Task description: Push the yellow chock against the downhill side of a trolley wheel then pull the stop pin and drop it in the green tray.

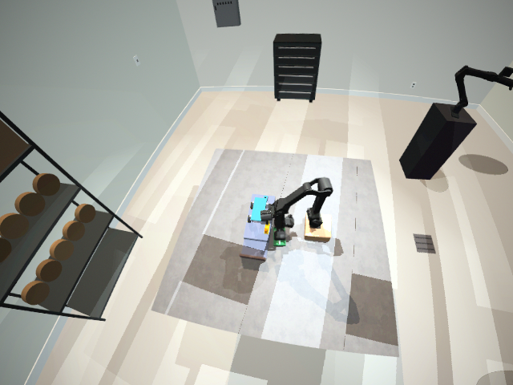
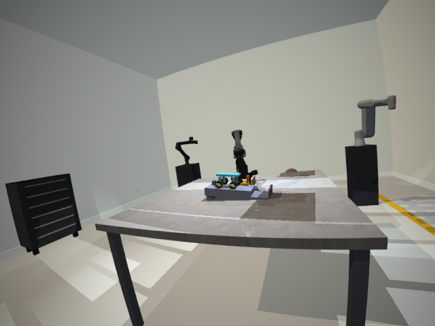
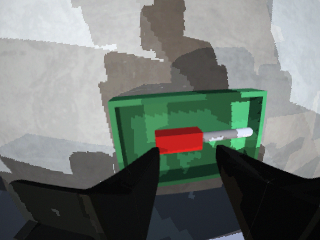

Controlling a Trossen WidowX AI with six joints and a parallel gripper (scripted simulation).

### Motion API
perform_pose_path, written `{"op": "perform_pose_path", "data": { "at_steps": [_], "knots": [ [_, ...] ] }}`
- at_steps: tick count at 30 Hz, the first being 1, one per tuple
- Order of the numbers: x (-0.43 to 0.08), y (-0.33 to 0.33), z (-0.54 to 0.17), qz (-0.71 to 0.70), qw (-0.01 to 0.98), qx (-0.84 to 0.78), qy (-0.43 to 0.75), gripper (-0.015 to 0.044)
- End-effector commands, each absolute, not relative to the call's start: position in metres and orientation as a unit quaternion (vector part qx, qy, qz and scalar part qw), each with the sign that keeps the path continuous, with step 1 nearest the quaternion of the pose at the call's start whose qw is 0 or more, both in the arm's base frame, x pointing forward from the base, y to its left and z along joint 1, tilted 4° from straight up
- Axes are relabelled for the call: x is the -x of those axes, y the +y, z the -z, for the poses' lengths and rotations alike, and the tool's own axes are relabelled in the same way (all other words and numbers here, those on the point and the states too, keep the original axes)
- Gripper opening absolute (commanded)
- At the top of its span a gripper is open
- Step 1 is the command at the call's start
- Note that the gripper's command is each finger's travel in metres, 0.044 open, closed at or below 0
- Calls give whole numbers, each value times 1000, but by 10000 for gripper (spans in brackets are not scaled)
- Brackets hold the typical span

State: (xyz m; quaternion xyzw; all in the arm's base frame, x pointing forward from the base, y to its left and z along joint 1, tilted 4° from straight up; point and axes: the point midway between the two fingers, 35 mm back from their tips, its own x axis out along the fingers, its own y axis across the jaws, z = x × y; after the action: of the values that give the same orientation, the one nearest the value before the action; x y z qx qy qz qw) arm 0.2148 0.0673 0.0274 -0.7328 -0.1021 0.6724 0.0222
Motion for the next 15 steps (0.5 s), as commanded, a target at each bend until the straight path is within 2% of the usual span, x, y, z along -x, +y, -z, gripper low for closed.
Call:
{"op": "perform_pose_path", "data": {
  "at_steps": [1, 4, 10, 15],
  "knots": [
    [-215, 66, -25, -672, 21, 732, -105, 190],
    [-215, 65, -24, -672, 21, 732, -105, 190],
    [-215, 66, -25, -673, 22, 733, -102, 340],
    [-215, 65, -26, -673, 22, 733, -102, 340]
  ]
}}
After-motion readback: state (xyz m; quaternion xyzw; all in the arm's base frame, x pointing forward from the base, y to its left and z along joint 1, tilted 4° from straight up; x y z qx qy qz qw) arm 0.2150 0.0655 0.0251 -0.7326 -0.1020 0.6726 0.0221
